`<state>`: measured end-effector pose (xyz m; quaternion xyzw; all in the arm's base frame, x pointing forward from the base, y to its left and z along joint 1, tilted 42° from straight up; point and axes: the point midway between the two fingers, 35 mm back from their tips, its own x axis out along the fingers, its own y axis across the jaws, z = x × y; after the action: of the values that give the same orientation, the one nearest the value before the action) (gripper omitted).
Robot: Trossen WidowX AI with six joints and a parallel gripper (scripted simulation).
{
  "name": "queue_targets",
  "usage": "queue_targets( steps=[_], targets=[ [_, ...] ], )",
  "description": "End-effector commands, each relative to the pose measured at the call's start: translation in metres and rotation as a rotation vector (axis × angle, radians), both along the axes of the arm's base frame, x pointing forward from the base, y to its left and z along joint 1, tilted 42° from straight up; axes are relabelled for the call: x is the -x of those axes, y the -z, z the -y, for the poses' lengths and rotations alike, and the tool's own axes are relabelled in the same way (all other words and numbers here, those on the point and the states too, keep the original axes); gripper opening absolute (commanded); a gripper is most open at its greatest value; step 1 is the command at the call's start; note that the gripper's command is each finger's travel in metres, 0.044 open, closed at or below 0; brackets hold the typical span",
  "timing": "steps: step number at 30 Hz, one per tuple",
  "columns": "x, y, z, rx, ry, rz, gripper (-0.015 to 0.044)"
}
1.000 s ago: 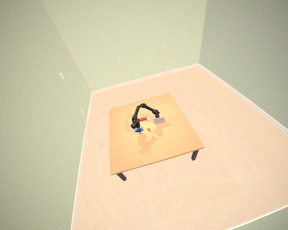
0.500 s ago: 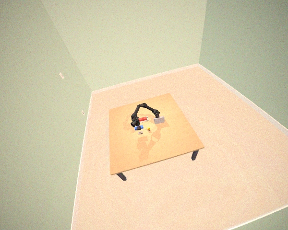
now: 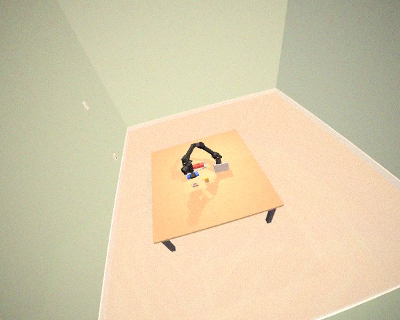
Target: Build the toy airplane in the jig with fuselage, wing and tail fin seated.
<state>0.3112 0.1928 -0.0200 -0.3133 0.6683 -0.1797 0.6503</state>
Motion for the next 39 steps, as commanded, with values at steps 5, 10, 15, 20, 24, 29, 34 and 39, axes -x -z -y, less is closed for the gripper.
queue_targets(
  steps=[5, 10, 15, 20, 24, 29, 34, 39],
  targets=[
    [-0.005, -0.019, 0.021, 0.000, -0.110, -0.085, 0.0000],
    [-0.006, -0.030, 0.034, 0.002, -0.175, -0.141, 0.0000],
    [-0.006, -0.040, 0.047, 0.004, -0.241, -0.196, 0.0000],
    [-0.006, -0.049, 0.060, 0.007, -0.306, -0.251, 0.0000],
    [-0.005, -0.057, 0.071, 0.010, -0.359, -0.296, 0.0000],
    [-0.003, -0.065, 0.085, 0.014, -0.425, -0.352, 0.0000],
    [0.001, -0.074, 0.099, 0.018, -0.492, -0.409, 0.0000],
    [0.005, -0.082, 0.113, 0.024, -0.559, -0.466, 0.0000]
  ],
)
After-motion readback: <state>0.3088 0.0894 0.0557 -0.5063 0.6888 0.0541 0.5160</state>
